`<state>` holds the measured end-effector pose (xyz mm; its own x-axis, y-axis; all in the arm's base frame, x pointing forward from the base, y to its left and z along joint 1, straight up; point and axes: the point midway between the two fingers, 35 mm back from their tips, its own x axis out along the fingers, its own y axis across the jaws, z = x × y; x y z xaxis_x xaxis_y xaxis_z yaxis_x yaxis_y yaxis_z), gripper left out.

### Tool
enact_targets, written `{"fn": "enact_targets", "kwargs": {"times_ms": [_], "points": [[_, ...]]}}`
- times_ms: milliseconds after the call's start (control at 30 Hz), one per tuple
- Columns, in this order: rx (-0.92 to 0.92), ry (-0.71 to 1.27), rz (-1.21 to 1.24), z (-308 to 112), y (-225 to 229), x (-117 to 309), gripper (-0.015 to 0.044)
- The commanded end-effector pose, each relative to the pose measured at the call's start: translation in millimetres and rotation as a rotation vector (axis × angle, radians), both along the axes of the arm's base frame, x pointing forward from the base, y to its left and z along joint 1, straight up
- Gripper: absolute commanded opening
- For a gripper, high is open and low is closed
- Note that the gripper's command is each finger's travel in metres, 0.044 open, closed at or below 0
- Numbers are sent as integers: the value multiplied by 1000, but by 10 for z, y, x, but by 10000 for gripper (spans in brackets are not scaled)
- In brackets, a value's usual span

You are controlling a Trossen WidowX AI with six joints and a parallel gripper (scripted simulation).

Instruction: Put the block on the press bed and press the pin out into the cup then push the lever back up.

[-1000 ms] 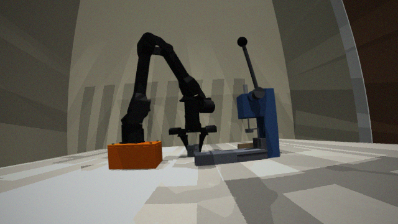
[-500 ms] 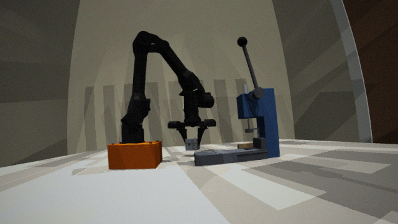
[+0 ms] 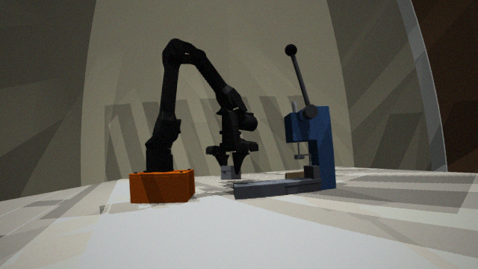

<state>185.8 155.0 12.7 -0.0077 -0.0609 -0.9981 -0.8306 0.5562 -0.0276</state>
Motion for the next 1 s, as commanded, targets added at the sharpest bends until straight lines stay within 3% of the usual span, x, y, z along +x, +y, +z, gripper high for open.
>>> {"fn": "enact_targets", "kwargs": {"times_ms": [0, 967], "points": [[-21, -10, -126, 8, 17, 25, 0], [-180, -133, -1063, -10, 25, 20, 0]]}}
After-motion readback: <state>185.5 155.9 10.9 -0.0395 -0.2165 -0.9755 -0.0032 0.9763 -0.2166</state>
